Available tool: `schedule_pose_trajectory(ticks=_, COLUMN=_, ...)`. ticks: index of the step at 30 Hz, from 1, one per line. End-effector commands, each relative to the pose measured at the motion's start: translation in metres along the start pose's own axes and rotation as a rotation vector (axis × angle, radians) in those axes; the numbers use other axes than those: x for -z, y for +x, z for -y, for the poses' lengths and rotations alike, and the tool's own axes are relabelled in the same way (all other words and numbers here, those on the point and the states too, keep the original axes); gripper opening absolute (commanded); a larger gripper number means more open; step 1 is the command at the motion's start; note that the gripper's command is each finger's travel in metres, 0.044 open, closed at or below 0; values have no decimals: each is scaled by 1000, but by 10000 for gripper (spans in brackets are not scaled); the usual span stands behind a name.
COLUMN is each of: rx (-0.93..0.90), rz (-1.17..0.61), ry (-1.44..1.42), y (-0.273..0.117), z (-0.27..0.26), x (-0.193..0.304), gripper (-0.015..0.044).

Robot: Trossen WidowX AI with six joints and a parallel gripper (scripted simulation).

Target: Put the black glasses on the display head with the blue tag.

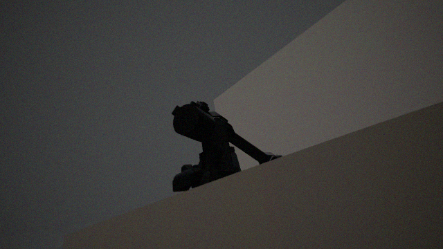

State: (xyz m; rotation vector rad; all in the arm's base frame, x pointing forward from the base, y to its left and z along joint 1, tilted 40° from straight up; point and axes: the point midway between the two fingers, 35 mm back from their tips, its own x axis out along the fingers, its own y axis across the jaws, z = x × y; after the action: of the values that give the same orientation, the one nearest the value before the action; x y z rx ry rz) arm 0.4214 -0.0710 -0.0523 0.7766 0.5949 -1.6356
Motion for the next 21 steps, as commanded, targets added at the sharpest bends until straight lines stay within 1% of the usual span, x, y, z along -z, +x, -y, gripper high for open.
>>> schedule_pose_trajectory(ticks=1, rx=1, rz=5, ry=-6, y=4, z=0, x=0, gripper=0)
schedule_pose_trajectory(ticks=9, rx=1, rz=5, ry=-6, y=4, z=0, x=0, gripper=0)
schedule_pose_trajectory(ticks=13, rx=1, rz=0, ry=-1, y=3, z=0, x=0, gripper=105)
schedule_pose_trajectory(ticks=21, rx=1, rz=0, ry=-1, y=3, z=0, x=0, gripper=107)
